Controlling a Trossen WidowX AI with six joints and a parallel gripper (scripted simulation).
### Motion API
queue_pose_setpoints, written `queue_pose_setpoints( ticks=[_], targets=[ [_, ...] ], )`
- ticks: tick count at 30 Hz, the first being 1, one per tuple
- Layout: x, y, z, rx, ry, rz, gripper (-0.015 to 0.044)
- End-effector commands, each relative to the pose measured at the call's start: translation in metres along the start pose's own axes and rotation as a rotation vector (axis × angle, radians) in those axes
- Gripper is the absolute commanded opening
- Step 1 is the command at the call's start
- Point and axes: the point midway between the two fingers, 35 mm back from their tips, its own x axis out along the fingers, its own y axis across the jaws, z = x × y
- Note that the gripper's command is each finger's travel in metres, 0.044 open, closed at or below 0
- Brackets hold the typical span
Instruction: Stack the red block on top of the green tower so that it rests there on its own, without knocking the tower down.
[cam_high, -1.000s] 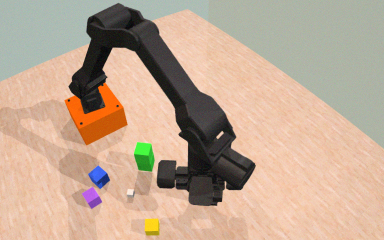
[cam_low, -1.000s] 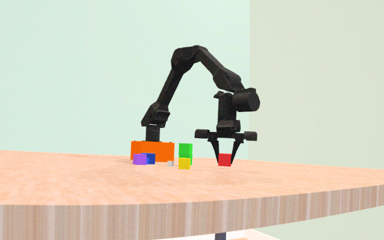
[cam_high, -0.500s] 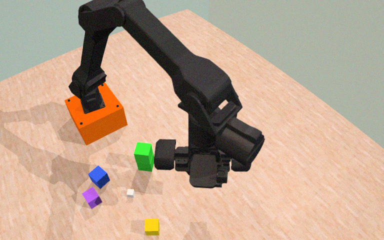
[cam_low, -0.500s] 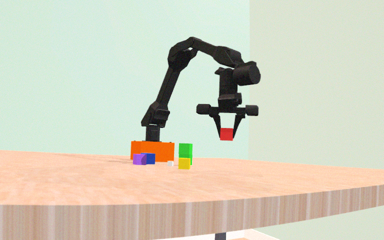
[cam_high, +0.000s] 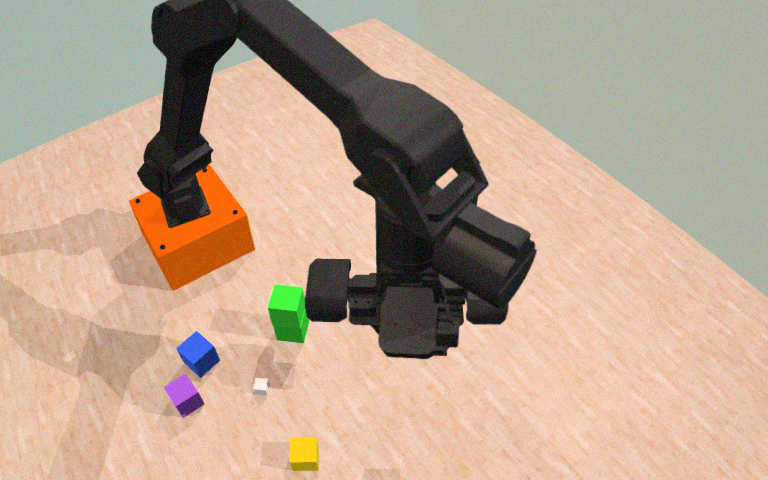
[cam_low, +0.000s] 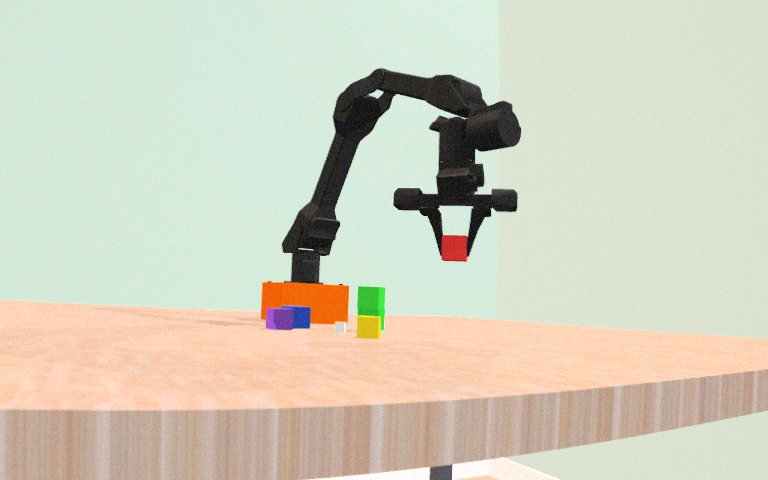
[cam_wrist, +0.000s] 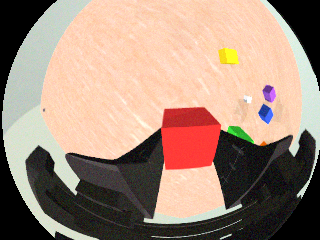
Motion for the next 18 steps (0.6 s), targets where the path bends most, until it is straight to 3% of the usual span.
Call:
queue_pose_setpoints(
  ticks=[1,18],
  targets=[
    [-0.003,-0.004,-0.002,0.003,-0.004,0.004,0.0],
    [-0.009,-0.051,-0.032,0.003,0.001,0.031,0.0]
  ],
)
